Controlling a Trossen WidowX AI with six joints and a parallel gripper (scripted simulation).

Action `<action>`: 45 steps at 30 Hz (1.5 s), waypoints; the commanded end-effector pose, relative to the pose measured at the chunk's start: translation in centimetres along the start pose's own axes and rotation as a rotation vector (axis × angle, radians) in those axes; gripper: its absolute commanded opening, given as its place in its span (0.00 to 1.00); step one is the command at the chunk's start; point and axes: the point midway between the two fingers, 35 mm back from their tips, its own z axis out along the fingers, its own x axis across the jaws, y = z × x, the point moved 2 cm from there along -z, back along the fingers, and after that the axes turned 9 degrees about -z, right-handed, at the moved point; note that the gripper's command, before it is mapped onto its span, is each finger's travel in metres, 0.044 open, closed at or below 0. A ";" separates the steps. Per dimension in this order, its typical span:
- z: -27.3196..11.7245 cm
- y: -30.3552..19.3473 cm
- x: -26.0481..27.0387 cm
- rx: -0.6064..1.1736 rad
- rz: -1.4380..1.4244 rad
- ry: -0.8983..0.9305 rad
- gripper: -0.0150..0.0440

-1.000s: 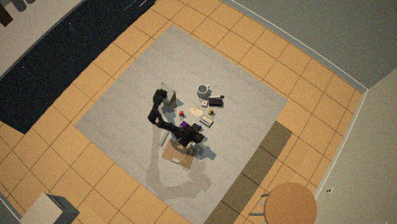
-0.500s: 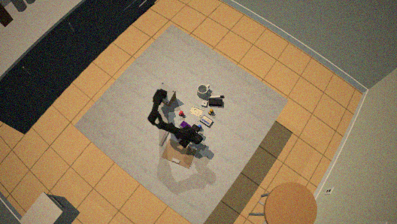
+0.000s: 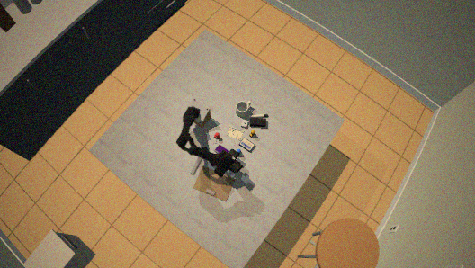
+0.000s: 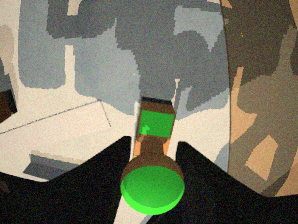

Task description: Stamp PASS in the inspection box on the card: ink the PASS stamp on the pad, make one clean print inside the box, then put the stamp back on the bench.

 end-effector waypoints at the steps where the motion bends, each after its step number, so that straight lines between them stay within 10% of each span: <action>1: 0.0 0.0 0.0 0.000 0.001 0.000 0.41; 8: -0.1 0.0 0.0 0.000 0.001 0.000 0.25; 45: -1.9 0.2 0.1 0.001 0.001 -0.003 0.25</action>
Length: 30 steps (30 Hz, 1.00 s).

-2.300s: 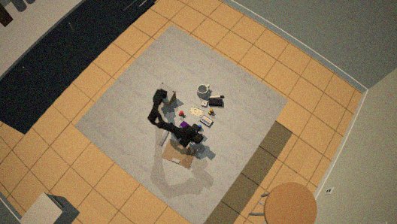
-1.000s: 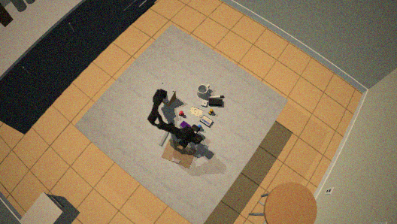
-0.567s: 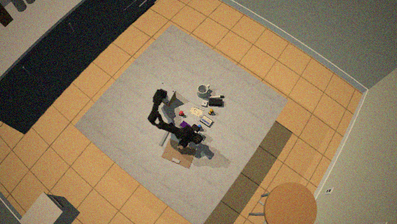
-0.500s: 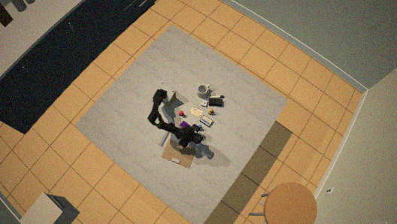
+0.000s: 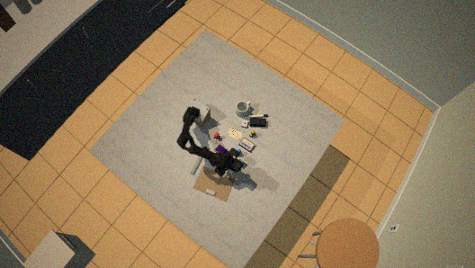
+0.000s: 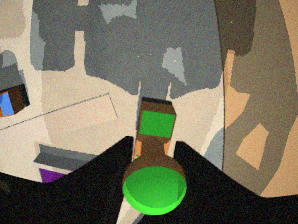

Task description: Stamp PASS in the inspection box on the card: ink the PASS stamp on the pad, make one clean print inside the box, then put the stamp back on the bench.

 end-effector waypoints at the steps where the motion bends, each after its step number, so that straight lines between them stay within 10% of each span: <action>1: -0.3 0.1 -0.1 -0.002 0.007 -0.004 0.25; 30: -1.7 0.1 -0.1 -0.001 0.007 -0.007 0.25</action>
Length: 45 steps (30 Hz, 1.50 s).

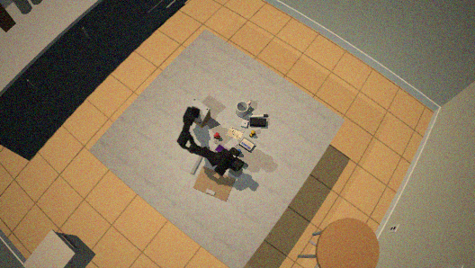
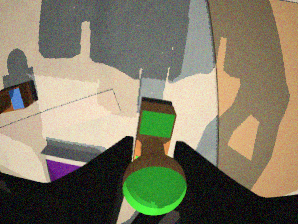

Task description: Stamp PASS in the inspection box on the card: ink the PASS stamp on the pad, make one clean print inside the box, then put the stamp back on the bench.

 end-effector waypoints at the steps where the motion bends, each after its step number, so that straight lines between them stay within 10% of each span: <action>1: -0.3 0.1 -0.1 -0.003 0.007 -0.004 0.25; 45: -2.5 0.0 -0.1 -0.001 0.007 -0.011 0.25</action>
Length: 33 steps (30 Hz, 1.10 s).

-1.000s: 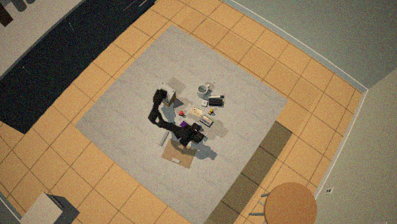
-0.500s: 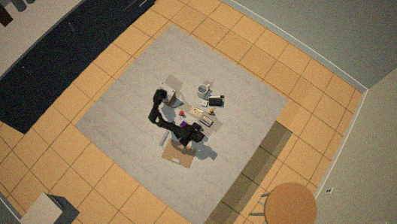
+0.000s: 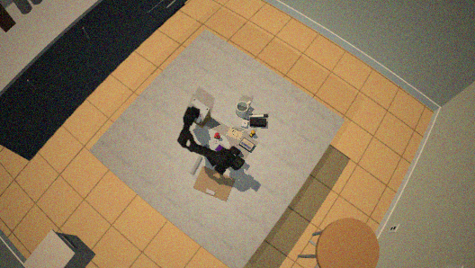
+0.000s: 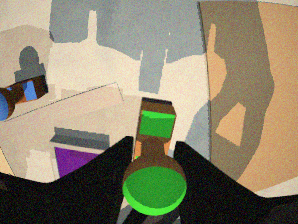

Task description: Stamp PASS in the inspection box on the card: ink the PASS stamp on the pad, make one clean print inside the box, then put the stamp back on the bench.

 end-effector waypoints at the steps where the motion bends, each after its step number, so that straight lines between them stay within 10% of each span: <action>1: -0.3 0.0 -0.1 -0.003 0.007 -0.004 0.25; 33: -1.8 -1.6 2.0 -0.002 0.005 -0.005 0.25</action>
